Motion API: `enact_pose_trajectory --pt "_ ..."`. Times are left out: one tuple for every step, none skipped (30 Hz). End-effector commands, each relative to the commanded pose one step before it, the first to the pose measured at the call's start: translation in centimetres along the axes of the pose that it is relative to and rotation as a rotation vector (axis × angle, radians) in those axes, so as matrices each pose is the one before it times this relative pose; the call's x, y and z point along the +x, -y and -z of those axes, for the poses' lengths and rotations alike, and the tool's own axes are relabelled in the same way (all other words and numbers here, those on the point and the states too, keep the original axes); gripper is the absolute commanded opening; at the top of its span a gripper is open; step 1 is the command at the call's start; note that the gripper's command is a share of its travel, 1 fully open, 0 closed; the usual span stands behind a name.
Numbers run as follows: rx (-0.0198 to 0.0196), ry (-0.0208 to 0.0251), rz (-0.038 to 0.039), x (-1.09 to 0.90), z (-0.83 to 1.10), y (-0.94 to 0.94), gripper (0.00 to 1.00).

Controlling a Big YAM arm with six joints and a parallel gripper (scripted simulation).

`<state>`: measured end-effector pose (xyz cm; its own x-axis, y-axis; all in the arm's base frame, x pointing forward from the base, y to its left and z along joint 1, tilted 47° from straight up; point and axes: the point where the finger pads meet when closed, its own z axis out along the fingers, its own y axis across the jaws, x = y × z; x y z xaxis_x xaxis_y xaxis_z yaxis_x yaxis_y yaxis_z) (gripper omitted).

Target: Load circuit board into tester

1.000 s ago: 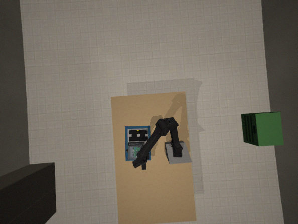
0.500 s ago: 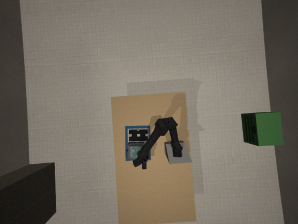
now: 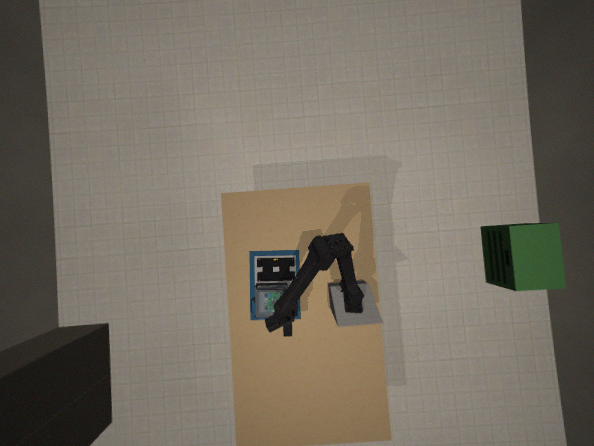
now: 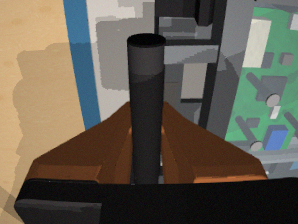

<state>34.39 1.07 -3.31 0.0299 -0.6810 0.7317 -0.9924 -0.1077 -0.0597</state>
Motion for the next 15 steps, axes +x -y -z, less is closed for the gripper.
enact_pose_trajectory --pt "-0.01539 0.00437 -0.01118 0.055 -1.278 0.408 0.0" --pt "0.00017 -0.00001 -0.00017 0.001 -0.031 0.01 0.0" --pt "0.0002 0.00002 -0.0002 0.001 -0.029 0.012 0.0" --pt "0.0002 0.00003 -0.00021 0.001 -0.026 0.013 0.0" --pt "0.00019 0.00003 -0.0002 0.001 -0.025 0.013 0.0" --pt "0.00018 0.00003 -0.00018 0.001 -0.024 0.012 0.0" --pt "0.00014 0.0 -0.00013 0.001 -0.023 0.008 0.0" --pt "0.00004 -0.00006 -0.00002 0.001 -0.024 0.0 0.0" --pt "0.0 0.0 0.0 0.0 0.0 0.0 0.0" --pt "0.0 0.0 0.0 0.0 0.0 0.0 0.0" --pt "0.00033 0.00009 -0.00035 0.0 -0.014 0.024 0.0" --pt "0.00013 0.00001 -0.00013 0.001 -0.018 0.008 0.0" --pt "-0.00003 -0.00006 0.00004 0.001 -0.021 -0.004 0.0" --pt "-0.00016 -0.00009 0.00018 0.001 -0.023 -0.014 0.0" --pt "-0.00025 -0.00013 0.00028 0.001 -0.024 -0.021 0.0"
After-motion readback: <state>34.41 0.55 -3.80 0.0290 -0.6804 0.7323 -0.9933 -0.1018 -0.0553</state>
